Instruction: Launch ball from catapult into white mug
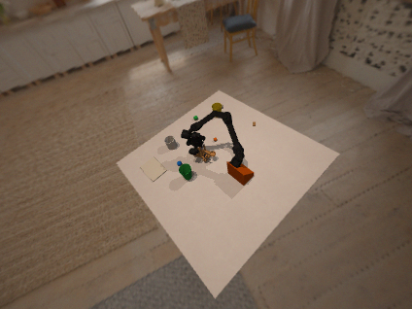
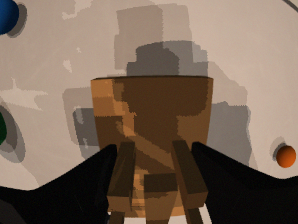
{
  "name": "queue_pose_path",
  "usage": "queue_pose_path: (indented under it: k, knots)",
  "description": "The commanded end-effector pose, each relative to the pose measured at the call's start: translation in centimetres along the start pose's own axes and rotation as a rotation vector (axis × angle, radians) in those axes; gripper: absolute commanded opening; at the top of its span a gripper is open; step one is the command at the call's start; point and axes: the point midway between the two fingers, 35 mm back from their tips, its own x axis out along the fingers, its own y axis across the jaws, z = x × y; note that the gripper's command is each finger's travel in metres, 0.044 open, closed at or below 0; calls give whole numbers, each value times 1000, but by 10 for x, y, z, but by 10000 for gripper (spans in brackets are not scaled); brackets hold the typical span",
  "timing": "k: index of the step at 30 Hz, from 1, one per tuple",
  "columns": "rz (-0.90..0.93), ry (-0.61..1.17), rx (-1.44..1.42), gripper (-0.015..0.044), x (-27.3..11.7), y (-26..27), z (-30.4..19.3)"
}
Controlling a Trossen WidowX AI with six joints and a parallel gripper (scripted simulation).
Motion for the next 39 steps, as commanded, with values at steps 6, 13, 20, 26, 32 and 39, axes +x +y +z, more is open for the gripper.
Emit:
queue_pose_path:
  k: [6,13,20,26,32,39]
  knots:
    - [-7,-12,-9,0,11,1,2]
    - [-9,-12,-11,0,23,1,1]
    - [-2,-1,-3,26,21,0,0]
    - [-2,-1,-3,184,21,0,0]
    - [-2,-1,-3,341,21,0,0]
    - [4,-2,-5,440,-54,1,2]
